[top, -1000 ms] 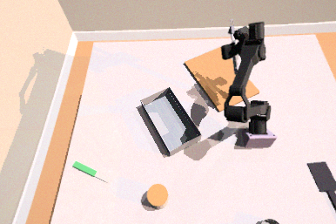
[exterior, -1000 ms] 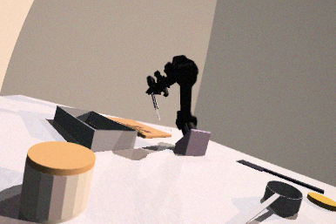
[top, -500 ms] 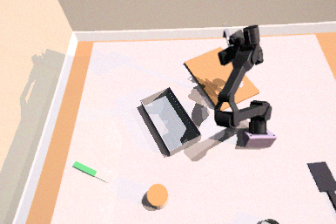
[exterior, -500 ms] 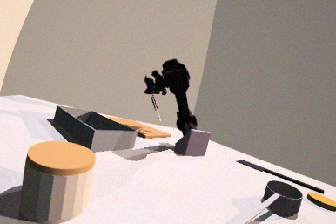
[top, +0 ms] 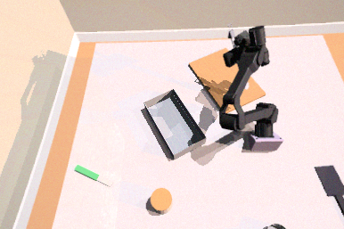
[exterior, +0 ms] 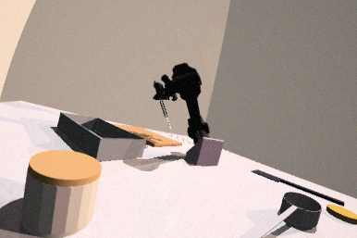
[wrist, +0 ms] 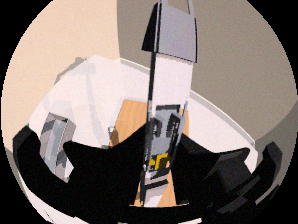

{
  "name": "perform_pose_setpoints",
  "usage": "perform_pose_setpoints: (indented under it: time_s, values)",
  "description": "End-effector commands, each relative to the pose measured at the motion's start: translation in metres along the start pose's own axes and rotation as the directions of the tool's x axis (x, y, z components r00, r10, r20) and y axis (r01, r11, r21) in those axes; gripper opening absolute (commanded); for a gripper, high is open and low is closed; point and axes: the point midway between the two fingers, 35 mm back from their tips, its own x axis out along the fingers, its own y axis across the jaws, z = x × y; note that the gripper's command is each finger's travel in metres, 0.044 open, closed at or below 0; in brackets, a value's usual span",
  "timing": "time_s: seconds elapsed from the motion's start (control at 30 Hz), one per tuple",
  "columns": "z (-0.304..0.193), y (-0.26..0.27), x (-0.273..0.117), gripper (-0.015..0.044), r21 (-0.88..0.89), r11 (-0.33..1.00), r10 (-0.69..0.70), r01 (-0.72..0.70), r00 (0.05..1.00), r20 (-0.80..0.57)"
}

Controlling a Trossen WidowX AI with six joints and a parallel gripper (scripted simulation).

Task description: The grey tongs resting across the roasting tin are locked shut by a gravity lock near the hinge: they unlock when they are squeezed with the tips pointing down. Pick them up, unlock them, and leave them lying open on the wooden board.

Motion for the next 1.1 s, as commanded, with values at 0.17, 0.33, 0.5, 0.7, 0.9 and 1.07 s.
perform_pose_setpoints:
  time_s: [0.17,0.33,0.5,0.7,0.9,1.07]
  values:
    - [0.001,0.001,0.000,-0.0150,-0.015,1.000,0.004,-0.004,1.000,0.003]
    - [0.001,0.001,0.000,-0.0150,-0.015,1.000,0.004,-0.004,1.000,0.003]
    - [0.001,0.001,0.000,-0.0150,-0.012,1.000,0.004,-0.004,1.000,0.003]
    - [0.004,-0.006,-0.001,-0.0150,0.060,0.998,-0.001,0.001,1.000,0.003]
    - [0.006,-0.016,-0.002,-0.0150,0.158,0.987,-0.003,0.003,1.000,-0.006]
    - [0.006,-0.023,-0.001,-0.0150,0.234,0.972,-0.001,0.006,1.000,-0.022]
